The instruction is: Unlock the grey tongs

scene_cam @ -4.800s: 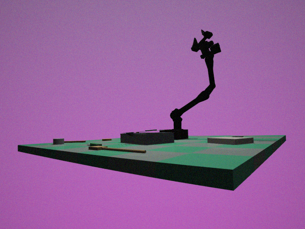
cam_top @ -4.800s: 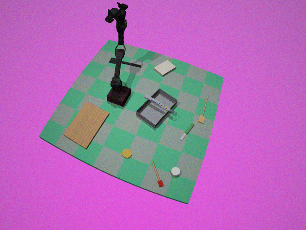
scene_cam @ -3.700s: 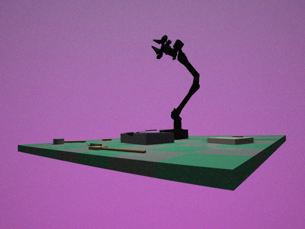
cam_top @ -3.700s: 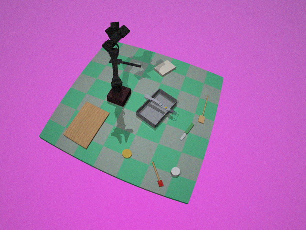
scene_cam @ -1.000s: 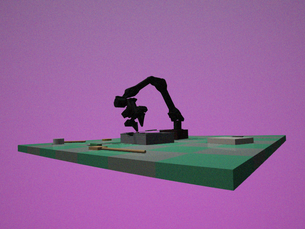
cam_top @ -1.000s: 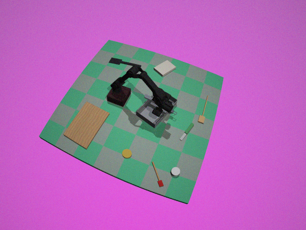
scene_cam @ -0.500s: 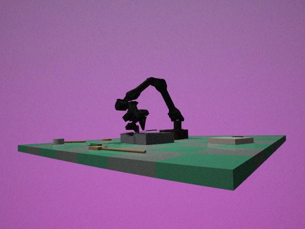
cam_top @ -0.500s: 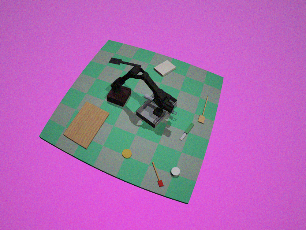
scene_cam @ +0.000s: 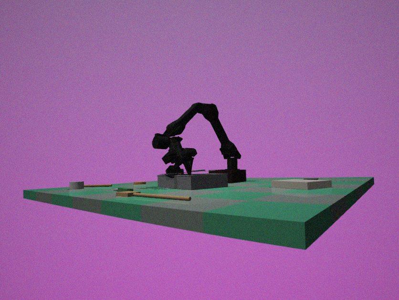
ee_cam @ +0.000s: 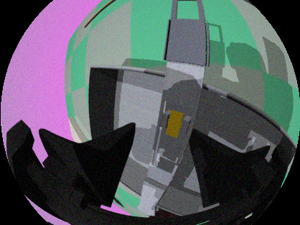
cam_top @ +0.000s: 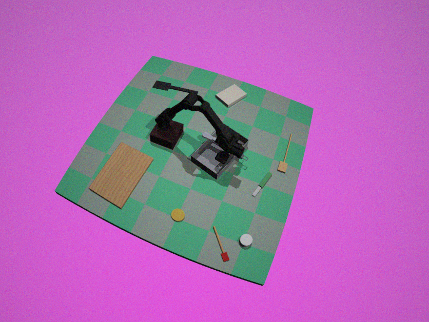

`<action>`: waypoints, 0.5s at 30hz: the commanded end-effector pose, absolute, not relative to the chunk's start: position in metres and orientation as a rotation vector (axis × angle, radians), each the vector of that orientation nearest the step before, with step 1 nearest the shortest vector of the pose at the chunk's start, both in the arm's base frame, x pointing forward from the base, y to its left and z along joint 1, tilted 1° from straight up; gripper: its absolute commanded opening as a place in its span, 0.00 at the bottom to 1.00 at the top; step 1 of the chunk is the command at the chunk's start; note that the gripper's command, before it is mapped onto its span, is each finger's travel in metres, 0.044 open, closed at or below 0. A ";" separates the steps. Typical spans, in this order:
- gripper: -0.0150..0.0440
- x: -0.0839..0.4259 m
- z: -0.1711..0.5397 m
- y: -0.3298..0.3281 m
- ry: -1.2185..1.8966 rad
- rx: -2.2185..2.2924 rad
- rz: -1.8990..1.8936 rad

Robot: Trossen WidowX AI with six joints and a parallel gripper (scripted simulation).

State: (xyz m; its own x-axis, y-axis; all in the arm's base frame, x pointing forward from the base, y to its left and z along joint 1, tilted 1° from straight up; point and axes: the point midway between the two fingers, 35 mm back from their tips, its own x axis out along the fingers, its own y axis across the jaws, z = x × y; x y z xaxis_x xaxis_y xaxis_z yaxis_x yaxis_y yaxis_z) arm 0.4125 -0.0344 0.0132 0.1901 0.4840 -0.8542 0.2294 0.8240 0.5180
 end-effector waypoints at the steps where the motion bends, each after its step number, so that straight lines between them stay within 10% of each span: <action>1: 0.69 0.411 0.003 -0.029 1.406 0.638 0.195; 7: 0.69 0.411 0.001 -0.028 1.406 0.639 0.195; 15: 0.41 0.413 0.005 -0.030 1.398 0.628 0.197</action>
